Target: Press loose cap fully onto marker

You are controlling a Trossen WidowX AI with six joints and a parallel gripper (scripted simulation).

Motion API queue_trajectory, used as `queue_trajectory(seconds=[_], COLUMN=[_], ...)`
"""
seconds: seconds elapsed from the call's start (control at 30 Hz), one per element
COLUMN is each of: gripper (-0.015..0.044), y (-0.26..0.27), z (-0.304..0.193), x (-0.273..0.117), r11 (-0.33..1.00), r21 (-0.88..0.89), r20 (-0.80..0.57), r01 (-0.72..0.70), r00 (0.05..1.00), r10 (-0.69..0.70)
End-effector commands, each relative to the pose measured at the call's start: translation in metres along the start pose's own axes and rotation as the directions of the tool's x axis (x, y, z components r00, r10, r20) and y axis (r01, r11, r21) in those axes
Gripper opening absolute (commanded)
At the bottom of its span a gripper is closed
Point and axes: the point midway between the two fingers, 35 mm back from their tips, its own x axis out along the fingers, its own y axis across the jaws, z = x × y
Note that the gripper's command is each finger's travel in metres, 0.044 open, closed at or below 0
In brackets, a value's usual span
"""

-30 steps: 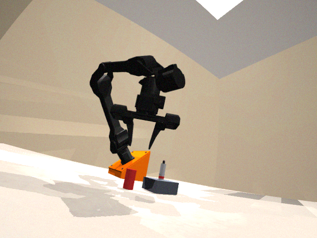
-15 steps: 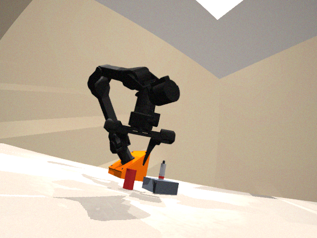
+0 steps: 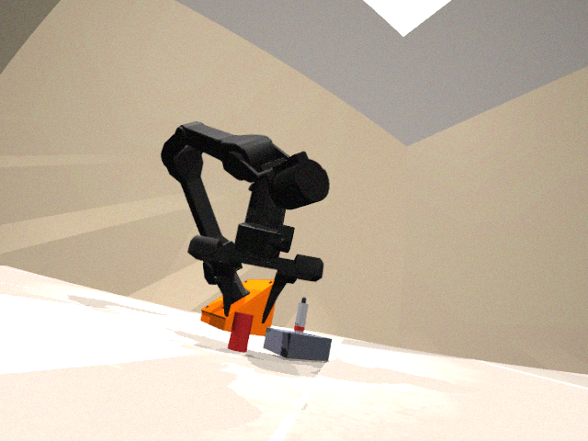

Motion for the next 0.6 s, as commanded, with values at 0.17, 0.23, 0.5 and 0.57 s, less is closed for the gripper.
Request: queue_trajectory(seconds=[0.17, 0.23, 0.5, 0.57], gripper=[0.0236, 0.0236, 0.0236, 0.0183], y=[-0.001, -0.001, -0.002, -0.002], z=[-0.001, -0.001, -0.001, -0.001], x=[0.015, 0.018, 0.028, 0.028], r11=[1.0, 1.0, 1.0, 1.0], r21=[-0.005, -0.005, -0.005, -0.005], r20=[0.0, 0.0, 0.001, 0.001], r01=[0.006, 0.006, 0.008, 0.008], r00=[1.0, 1.0, 1.0, 1.0], r10=[-0.006, -0.006, -0.008, -0.008])
